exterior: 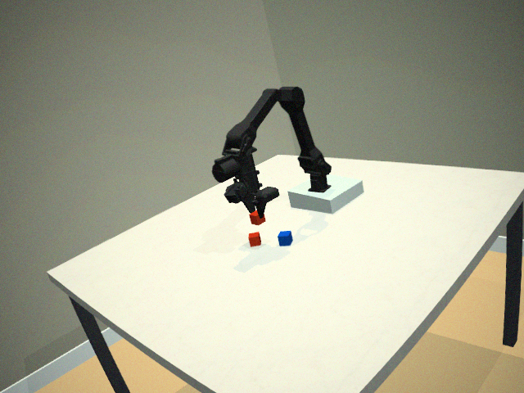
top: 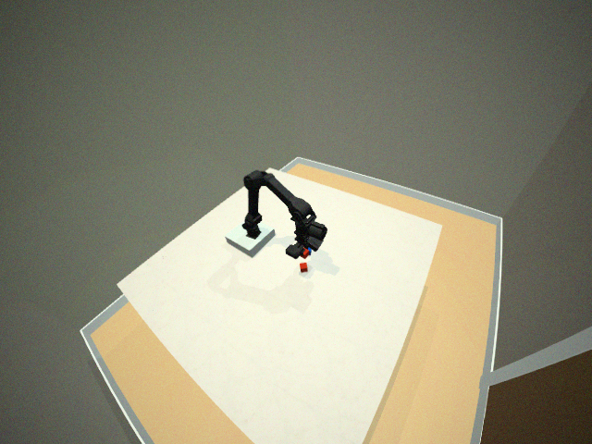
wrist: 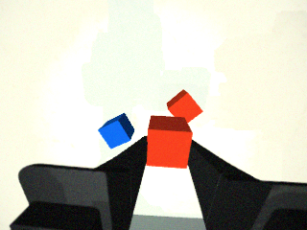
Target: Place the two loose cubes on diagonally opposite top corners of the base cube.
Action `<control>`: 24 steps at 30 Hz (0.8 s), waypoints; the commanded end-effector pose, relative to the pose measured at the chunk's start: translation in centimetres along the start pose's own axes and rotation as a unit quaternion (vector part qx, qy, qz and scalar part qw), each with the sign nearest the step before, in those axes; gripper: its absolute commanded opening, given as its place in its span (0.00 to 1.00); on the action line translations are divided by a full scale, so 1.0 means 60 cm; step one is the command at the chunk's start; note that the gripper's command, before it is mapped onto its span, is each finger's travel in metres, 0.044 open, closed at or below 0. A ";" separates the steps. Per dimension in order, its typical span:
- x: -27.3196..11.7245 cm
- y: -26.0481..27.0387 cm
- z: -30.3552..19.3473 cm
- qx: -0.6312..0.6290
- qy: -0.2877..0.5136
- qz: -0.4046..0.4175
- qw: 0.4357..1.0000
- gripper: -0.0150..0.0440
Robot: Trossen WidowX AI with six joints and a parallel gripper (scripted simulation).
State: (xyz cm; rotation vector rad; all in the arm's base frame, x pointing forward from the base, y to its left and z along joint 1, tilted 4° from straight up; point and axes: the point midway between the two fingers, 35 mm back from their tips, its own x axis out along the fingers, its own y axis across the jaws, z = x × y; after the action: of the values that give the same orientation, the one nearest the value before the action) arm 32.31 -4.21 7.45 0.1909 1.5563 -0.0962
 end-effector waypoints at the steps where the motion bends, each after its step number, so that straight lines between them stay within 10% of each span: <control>1: 0.000 0.024 -0.003 0.031 -0.004 0.004 1.000 0.43; 24: 0.017 0.108 -0.025 0.158 -0.002 0.008 0.987 0.43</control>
State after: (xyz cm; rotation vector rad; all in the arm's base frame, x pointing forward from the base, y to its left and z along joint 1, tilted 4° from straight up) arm 31.98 2.24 6.56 0.4402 1.5385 -0.3304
